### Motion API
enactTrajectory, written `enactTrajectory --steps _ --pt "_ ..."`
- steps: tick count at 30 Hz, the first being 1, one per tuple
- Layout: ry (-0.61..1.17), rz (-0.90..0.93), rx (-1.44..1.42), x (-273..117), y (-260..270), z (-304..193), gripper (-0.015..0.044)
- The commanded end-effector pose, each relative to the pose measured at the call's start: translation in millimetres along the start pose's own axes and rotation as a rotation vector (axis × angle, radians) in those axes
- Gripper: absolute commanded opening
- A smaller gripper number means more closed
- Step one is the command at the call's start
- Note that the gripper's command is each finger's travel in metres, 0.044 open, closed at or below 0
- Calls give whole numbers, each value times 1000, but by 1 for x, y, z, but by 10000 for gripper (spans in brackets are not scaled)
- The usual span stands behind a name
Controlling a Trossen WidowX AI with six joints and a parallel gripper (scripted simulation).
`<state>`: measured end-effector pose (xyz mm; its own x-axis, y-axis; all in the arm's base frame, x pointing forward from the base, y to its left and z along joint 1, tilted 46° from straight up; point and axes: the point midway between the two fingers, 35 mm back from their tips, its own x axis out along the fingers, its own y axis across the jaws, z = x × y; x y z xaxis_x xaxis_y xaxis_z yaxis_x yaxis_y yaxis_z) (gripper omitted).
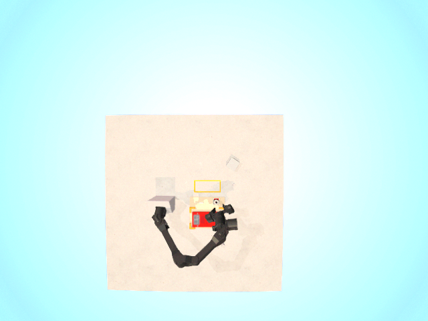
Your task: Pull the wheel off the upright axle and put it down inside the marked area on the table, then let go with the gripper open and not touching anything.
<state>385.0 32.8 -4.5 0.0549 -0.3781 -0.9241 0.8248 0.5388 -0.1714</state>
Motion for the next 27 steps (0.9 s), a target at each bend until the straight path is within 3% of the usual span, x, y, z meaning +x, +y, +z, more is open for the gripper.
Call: enactTrajectory --steps 1,22,27 --pt "-379 -98 479 -15 6 -42 300" --pt "-388 -94 493 -15 5 -44 300" --pt "-388 -94 493 4 2 -37 300"
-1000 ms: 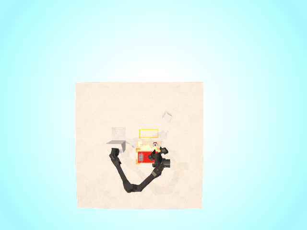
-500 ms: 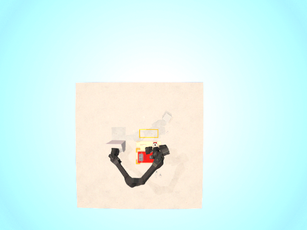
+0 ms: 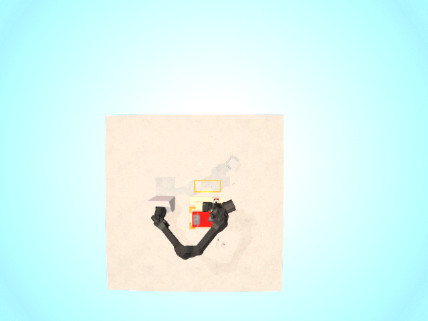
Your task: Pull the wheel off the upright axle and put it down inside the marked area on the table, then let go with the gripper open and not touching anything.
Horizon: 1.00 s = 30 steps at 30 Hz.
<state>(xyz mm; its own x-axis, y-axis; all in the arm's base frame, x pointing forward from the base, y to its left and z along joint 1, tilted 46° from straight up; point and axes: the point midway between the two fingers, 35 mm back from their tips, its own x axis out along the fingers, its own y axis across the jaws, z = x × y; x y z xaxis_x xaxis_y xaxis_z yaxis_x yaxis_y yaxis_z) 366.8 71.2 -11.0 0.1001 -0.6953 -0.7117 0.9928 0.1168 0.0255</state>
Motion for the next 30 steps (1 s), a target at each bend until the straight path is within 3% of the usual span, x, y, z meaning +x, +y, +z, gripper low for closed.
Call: enactTrajectory --steps 1,6,12,16,24,30 --pt "-8 -7 -5 22 -2 1 300" --pt "-12 -7 -4 63 -5 3 300" --pt "-13 -8 -4 69 -6 4 300" --pt "-9 -17 2 65 -6 4 195" --pt "-9 -17 2 65 -6 4 142" --pt "-9 -17 2 64 -6 4 0"
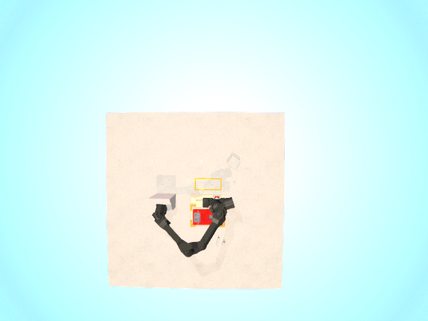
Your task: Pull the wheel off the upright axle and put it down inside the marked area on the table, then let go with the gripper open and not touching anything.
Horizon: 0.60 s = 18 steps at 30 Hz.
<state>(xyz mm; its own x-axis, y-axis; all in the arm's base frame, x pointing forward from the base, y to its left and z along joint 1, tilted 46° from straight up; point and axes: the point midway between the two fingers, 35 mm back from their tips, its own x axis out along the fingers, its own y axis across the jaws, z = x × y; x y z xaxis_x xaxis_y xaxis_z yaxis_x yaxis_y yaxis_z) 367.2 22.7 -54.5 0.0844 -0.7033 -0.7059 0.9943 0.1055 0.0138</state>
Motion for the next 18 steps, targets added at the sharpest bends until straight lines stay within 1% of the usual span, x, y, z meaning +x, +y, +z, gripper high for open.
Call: enactTrajectory --steps 1,18 --pt "0 0 2 -1 0 0 0" --pt "0 1 1 -7 0 0 0"
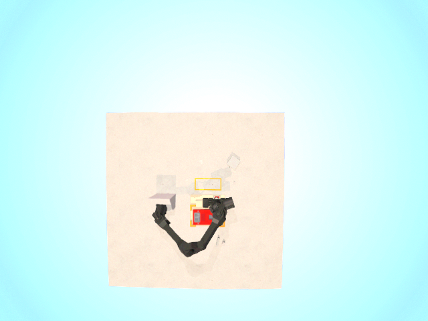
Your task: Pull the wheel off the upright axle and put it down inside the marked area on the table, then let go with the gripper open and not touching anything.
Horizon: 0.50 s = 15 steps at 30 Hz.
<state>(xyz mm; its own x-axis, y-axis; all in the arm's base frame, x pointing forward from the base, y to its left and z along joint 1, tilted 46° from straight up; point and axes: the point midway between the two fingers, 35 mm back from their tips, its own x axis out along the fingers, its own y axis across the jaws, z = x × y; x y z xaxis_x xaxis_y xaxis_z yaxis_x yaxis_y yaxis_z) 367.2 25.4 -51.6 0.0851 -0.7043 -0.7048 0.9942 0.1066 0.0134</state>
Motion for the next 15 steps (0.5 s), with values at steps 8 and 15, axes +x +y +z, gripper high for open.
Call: enactTrajectory --steps 8,15 --pt "2 1 1 -5 0 0 0" --pt "2 2 1 -8 0 0 0"
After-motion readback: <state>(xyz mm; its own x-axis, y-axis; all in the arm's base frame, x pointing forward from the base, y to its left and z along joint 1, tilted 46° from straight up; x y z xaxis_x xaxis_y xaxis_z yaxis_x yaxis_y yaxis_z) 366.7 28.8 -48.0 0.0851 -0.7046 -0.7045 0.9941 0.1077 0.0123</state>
